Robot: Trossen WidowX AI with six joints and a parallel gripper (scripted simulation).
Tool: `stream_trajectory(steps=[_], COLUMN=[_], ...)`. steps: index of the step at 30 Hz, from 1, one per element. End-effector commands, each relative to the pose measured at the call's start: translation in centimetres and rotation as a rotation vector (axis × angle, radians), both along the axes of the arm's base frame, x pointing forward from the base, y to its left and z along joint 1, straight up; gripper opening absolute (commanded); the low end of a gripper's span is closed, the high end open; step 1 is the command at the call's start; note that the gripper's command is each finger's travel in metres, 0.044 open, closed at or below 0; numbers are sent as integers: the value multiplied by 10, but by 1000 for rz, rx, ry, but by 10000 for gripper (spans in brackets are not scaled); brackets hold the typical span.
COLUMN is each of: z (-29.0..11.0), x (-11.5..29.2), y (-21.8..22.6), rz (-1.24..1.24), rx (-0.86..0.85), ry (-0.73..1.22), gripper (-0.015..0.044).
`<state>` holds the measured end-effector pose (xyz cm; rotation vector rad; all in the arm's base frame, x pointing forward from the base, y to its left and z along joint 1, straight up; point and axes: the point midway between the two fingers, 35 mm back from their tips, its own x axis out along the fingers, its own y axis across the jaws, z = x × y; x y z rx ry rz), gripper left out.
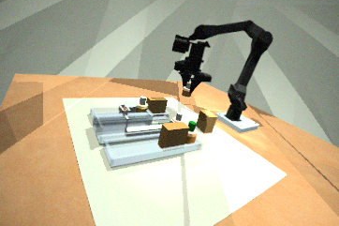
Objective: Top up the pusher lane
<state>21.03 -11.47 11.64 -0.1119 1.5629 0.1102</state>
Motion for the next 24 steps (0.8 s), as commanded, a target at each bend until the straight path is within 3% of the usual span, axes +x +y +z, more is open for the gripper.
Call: stream_trajectory(steps=[1, 9, 24], z=[28, 30, 11], x=[-3, 1, 41], y=[5, 11, 64], rz=[-1, -3, -21], rx=[-2, -1, 3], ry=[-12, -10, -6], gripper=[0, 0, 0])
